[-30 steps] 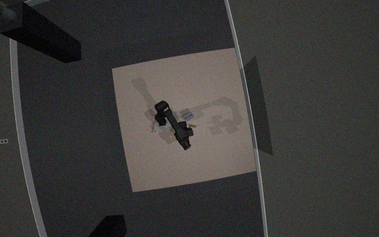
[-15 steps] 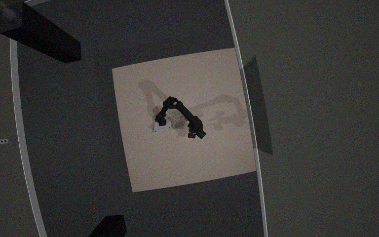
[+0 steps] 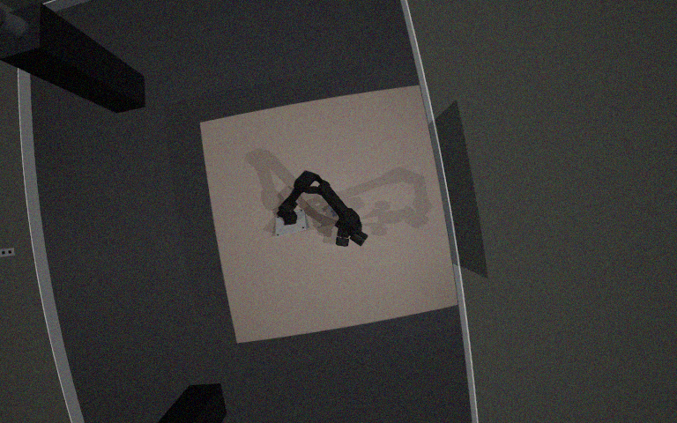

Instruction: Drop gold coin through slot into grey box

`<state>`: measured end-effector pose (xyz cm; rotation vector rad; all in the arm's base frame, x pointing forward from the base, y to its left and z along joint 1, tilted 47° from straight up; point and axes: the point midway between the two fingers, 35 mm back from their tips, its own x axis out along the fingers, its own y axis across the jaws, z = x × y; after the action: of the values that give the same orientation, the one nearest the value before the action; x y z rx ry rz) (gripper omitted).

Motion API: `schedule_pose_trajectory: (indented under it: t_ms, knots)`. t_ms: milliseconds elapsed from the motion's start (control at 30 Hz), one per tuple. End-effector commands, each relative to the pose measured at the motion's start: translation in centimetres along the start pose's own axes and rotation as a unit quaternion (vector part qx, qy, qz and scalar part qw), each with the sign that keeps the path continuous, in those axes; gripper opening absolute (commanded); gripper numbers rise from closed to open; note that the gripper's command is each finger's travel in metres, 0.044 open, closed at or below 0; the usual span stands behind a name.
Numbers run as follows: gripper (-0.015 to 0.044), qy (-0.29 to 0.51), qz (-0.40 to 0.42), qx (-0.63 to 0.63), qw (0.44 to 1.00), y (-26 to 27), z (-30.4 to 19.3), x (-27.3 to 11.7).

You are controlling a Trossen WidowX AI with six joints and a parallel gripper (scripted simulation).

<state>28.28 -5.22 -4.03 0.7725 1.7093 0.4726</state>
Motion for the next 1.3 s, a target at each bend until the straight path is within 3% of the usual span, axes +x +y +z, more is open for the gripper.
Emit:
schedule_pose_trajectory:
  t_ms: [0,1133,1267]
  knots:
    - [0.0161,-0.002,0.003,0.002,1.0,0.0,0.0,0.5]
    - [0.0161,-0.002,0.004,0.001,1.0,0.1,0.1,5.7]
    - [0.0056,-0.002,0.004,0.001,1.0,0.1,0.1,5.7]
